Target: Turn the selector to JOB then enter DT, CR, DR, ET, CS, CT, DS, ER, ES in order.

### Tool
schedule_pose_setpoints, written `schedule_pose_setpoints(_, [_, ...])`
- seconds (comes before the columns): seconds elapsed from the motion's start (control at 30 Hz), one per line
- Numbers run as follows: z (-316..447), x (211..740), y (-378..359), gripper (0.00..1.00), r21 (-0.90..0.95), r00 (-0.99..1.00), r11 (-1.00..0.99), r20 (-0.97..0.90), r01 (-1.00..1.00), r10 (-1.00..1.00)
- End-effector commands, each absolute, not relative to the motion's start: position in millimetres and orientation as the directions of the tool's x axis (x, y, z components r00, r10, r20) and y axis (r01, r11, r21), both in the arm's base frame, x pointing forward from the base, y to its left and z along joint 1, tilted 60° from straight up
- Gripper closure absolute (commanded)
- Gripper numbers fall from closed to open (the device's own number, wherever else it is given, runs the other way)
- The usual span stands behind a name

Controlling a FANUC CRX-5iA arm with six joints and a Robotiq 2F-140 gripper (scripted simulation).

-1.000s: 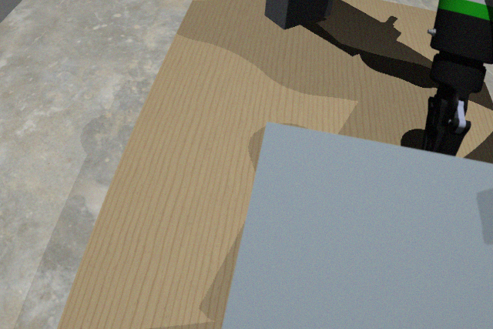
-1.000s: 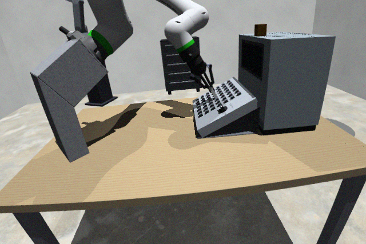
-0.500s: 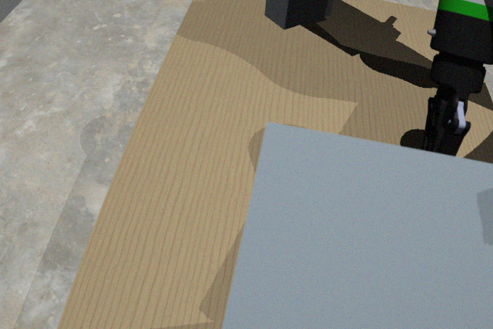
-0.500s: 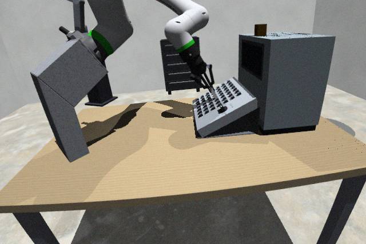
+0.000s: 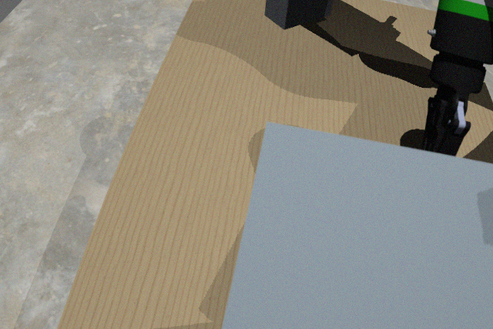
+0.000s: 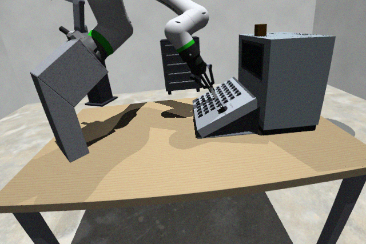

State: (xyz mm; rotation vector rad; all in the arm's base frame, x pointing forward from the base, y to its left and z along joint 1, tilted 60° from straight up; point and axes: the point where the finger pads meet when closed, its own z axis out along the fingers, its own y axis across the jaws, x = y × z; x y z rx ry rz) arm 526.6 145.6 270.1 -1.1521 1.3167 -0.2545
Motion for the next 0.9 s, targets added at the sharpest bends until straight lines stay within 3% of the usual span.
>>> schedule_pose_setpoints(0.0, [270, 527, 145, 1.00, -0.767, 0.312, 0.468, -0.618, -0.439, -0.721])
schedule_pose_setpoints(0.87, [276, 500, 129, 1.00, -0.767, 0.312, 0.468, -0.618, -0.439, -0.721])
